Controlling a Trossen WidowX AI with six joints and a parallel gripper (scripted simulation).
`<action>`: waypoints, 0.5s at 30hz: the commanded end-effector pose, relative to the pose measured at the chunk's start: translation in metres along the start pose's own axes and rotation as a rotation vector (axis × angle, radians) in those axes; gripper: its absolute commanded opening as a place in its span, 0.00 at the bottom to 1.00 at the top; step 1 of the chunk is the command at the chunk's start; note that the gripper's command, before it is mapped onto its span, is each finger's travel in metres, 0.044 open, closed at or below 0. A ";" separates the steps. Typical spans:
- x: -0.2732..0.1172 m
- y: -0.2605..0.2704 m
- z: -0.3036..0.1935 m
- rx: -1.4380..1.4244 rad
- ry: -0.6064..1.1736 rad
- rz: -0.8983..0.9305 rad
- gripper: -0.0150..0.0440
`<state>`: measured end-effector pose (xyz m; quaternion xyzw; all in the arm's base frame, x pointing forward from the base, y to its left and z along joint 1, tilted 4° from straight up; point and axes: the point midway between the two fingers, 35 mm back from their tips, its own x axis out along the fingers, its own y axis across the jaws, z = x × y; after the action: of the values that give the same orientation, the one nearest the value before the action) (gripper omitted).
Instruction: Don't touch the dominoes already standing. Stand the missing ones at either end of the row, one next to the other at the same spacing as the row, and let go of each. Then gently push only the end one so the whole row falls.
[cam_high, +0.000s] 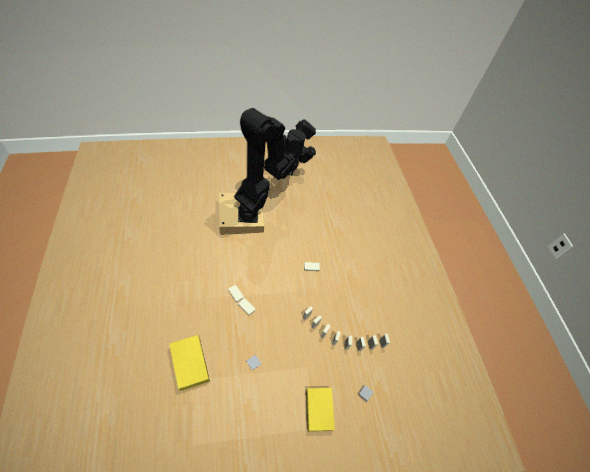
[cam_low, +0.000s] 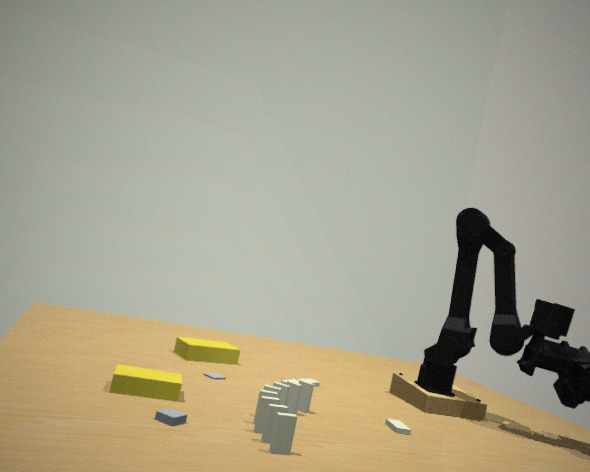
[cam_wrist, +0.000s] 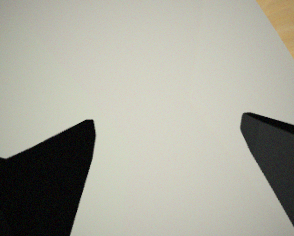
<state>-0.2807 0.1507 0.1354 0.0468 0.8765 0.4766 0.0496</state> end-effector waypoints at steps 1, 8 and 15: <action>0.000 0.001 0.003 -0.008 -0.010 0.001 0.98; -0.026 0.036 0.106 -0.291 -0.391 -0.056 1.00; -0.101 0.061 0.196 -0.526 -0.740 -0.294 1.00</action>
<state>-0.2030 0.2979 0.0984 0.1037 0.7125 0.6086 0.3334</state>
